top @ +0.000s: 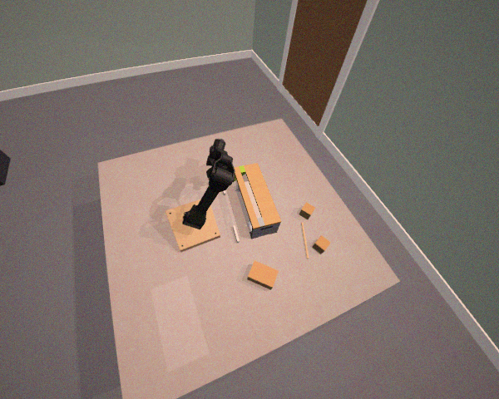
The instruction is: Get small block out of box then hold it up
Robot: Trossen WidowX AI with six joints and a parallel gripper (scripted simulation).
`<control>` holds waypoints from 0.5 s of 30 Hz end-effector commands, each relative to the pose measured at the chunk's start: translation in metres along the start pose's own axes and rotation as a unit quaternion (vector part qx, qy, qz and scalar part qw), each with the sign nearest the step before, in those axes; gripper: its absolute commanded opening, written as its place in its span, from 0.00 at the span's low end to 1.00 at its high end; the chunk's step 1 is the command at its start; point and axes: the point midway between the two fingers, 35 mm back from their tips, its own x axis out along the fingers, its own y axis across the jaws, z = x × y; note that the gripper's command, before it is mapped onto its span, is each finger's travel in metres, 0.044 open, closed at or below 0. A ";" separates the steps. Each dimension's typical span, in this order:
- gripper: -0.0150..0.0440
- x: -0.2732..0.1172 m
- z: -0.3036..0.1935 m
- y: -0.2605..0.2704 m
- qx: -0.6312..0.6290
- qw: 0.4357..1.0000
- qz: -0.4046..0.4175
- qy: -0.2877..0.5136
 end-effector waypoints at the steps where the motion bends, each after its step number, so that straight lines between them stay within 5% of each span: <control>1: 0.25 -0.010 -0.001 0.007 -0.032 0.999 -0.012 -0.002; 15: 0.25 -0.049 -0.010 0.032 -0.143 0.987 -0.066 0.009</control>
